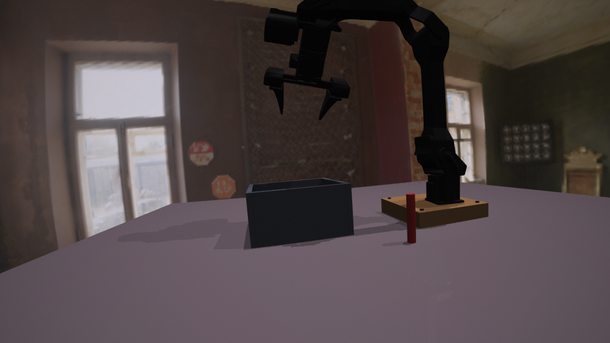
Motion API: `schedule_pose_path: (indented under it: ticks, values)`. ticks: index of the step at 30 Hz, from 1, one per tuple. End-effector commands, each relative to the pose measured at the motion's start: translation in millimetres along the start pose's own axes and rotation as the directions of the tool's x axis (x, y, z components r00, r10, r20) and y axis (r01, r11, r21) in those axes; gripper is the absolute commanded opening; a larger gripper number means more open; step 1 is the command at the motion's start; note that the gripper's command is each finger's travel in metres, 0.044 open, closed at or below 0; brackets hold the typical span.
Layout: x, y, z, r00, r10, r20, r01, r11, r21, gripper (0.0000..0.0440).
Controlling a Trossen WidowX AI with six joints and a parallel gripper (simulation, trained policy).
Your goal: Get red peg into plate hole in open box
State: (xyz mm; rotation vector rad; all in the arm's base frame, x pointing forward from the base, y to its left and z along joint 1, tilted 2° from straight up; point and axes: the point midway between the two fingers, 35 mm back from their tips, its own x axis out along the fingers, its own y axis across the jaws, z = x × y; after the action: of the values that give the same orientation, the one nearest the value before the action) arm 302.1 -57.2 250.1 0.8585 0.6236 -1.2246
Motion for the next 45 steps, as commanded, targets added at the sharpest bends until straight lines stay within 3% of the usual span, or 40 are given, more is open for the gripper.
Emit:
schedule_pose_path:
  ticks: [1,9,21,31,45]
  values:
    - [-8.1,-10.8,-28.2,0.998,-0.007,-0.068,0.0,0.994,-0.109,0.044]
    - [-24.8,-43.2,-89.4,0.977,-0.061,-0.206,-0.012,0.942,-0.334,0.044]
    - [-39.1,-109.7,-171.7,0.912,-0.209,-0.353,-0.045,0.804,-0.594,0.044]
    - [-26.9,-144.6,-224.8,0.88,-0.251,-0.403,-0.097,0.735,-0.671,0.044]
    - [15.9,-163.5,-280.2,0.874,-0.193,-0.447,-0.194,0.703,-0.684,0.0429]
